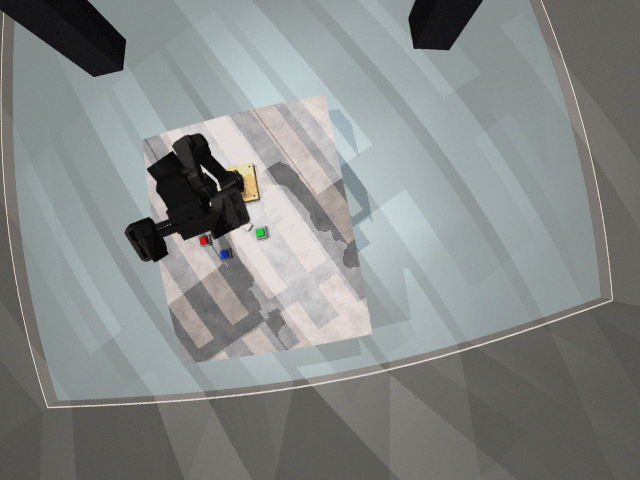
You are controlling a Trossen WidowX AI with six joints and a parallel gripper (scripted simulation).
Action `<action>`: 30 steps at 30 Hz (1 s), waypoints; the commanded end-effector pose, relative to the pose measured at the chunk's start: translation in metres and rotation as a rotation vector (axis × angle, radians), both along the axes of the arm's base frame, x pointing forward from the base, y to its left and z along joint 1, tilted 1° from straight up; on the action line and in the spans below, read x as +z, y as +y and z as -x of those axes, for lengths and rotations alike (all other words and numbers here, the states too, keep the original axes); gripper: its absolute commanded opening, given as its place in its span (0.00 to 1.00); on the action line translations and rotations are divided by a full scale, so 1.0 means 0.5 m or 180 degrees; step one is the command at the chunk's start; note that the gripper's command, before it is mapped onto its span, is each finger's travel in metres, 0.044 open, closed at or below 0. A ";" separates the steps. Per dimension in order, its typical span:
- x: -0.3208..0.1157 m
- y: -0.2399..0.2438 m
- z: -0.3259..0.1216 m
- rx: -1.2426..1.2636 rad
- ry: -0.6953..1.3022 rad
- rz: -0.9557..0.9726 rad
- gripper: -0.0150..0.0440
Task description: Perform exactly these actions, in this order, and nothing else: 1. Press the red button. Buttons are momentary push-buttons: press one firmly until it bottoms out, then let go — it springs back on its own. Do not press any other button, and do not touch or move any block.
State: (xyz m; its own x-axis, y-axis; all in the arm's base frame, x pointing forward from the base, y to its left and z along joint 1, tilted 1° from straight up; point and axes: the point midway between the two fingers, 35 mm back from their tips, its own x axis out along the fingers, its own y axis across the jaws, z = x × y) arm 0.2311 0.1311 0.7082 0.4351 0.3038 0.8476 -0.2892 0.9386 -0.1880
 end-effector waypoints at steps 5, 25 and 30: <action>-0.067 -0.015 -0.107 -0.0375 0.0484 0.0254 0.93; -0.721 -0.401 -0.408 -0.2080 0.4319 0.1533 0.93; -0.901 -0.509 -0.329 -0.2107 0.5512 0.1697 0.93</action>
State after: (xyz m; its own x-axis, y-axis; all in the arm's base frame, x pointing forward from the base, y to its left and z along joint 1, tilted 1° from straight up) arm 0.4186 -0.0992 0.3024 0.8265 -0.1641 -0.5385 -0.0960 0.9015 -0.4220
